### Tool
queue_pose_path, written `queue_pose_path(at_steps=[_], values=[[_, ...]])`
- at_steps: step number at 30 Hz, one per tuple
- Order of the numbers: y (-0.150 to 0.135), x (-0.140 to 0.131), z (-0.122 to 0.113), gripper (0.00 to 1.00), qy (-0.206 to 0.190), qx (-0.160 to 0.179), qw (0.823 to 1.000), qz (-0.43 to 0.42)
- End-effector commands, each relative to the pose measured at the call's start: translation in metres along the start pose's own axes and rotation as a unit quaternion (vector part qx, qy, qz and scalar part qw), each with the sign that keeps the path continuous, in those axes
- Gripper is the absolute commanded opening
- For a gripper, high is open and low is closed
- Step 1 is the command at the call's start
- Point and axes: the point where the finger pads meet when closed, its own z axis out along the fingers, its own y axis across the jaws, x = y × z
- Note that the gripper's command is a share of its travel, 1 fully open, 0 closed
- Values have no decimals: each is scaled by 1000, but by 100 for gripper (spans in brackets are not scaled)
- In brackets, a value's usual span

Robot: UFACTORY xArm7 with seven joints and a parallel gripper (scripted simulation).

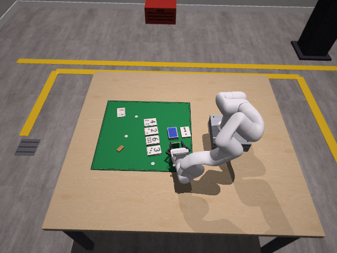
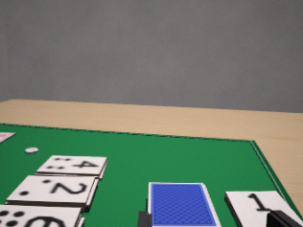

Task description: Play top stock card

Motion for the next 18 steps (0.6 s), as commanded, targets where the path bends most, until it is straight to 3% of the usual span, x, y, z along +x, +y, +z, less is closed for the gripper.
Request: queue_pose_path(at_steps=[1,18], values=[[-1,0,-3,74,-1,0,1000,2],[-1,-3,-5,74,-1,0,1000,2]])
